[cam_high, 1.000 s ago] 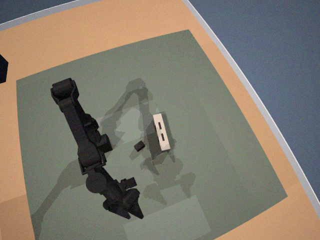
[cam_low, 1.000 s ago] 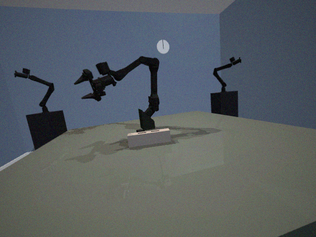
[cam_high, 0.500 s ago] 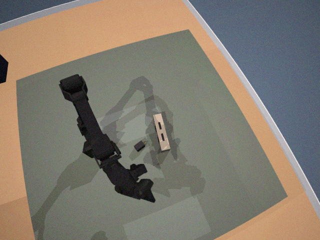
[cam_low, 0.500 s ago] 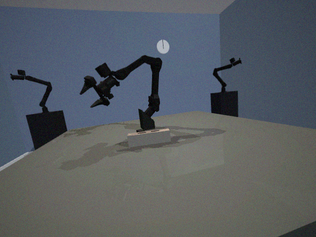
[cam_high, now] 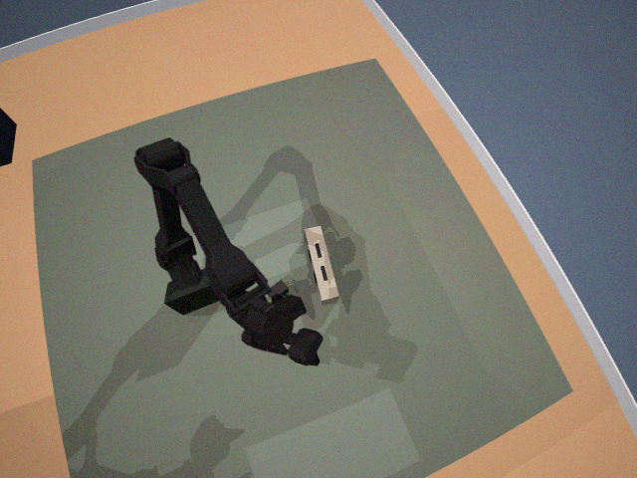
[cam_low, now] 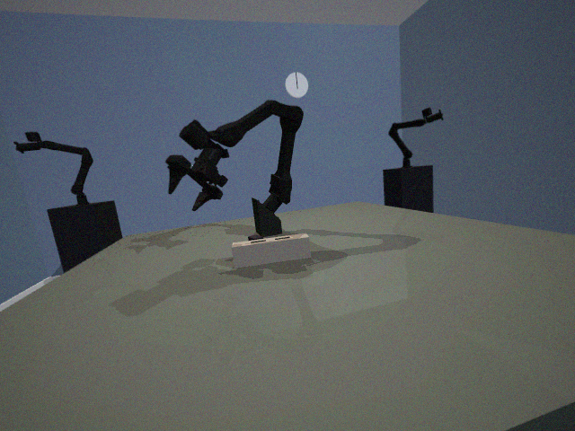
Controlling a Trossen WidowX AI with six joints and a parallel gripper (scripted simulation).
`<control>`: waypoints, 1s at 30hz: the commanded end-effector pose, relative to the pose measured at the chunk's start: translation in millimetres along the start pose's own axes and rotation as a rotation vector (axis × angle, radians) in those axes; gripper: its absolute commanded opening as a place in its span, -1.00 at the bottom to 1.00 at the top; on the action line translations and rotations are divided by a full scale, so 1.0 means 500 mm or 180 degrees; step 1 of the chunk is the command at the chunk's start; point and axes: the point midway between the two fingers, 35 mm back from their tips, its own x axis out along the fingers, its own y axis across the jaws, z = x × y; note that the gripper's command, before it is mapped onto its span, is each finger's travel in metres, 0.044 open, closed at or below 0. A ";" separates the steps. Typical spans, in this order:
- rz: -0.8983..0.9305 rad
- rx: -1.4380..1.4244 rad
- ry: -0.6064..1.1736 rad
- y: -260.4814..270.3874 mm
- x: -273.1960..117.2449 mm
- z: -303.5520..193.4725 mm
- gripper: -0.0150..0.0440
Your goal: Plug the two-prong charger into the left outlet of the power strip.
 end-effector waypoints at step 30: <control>0.2136 0.1138 0.0088 0.247 -0.028 0.262 1.00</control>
